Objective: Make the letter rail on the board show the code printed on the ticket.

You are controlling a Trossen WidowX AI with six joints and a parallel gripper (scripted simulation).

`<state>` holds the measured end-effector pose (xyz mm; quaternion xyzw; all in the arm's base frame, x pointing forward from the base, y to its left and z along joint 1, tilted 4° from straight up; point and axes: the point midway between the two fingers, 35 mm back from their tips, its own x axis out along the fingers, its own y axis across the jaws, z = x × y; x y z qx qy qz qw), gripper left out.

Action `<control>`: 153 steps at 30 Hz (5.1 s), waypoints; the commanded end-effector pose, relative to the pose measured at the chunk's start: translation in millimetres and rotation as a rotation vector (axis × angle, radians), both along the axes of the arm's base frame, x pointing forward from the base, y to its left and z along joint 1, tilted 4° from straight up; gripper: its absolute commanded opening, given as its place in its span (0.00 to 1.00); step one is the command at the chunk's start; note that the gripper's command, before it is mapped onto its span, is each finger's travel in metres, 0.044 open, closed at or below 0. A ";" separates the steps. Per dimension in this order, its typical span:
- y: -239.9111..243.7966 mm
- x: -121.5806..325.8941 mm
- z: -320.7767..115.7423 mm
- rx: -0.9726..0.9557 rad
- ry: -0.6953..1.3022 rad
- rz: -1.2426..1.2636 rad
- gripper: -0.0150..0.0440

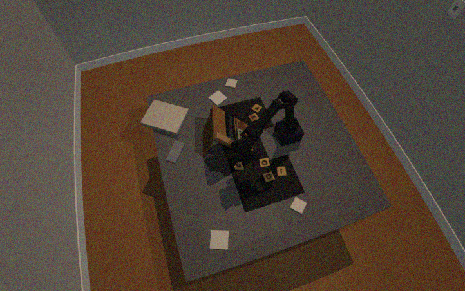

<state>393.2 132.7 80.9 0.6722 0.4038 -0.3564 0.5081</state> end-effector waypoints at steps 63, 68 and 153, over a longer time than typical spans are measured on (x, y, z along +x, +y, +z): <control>-110.8 38.0 188.5 -0.546 -0.758 0.612 0.25; -143.9 34.0 180.2 -0.637 -0.732 0.643 0.25; -415.2 -106.5 53.6 -1.276 -0.255 1.079 0.25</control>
